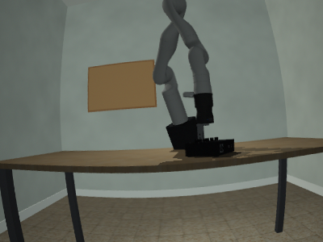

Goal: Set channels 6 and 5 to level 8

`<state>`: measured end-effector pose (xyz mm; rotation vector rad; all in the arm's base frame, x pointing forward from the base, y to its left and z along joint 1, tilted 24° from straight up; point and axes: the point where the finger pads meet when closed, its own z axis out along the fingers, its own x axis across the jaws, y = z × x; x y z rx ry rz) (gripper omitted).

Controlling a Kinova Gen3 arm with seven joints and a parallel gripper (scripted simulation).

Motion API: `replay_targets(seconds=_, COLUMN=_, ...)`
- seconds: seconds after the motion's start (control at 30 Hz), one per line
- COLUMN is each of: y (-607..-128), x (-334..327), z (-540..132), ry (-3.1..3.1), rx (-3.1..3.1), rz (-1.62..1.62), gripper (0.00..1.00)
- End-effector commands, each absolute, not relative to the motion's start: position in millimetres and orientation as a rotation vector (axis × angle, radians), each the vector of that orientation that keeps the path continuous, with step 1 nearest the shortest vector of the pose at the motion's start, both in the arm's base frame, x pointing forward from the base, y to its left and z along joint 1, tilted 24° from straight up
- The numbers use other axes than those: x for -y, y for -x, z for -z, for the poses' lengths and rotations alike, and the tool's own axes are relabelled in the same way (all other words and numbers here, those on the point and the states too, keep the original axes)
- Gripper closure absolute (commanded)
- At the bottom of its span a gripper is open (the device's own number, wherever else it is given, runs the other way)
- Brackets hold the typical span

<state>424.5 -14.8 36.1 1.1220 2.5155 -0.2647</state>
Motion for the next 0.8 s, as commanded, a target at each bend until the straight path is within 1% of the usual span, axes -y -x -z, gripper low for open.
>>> replay_targets(seconds=0.0, y=-424.9, x=14.7, z=-35.6, ry=-1.133, rx=-2.514, rz=0.27, gripper=1.0)
replay_targets(seconds=0.77, y=-432.5, x=8.0, z=-35.4, ry=-1.133, rx=-2.514, rz=0.27, gripper=1.0)
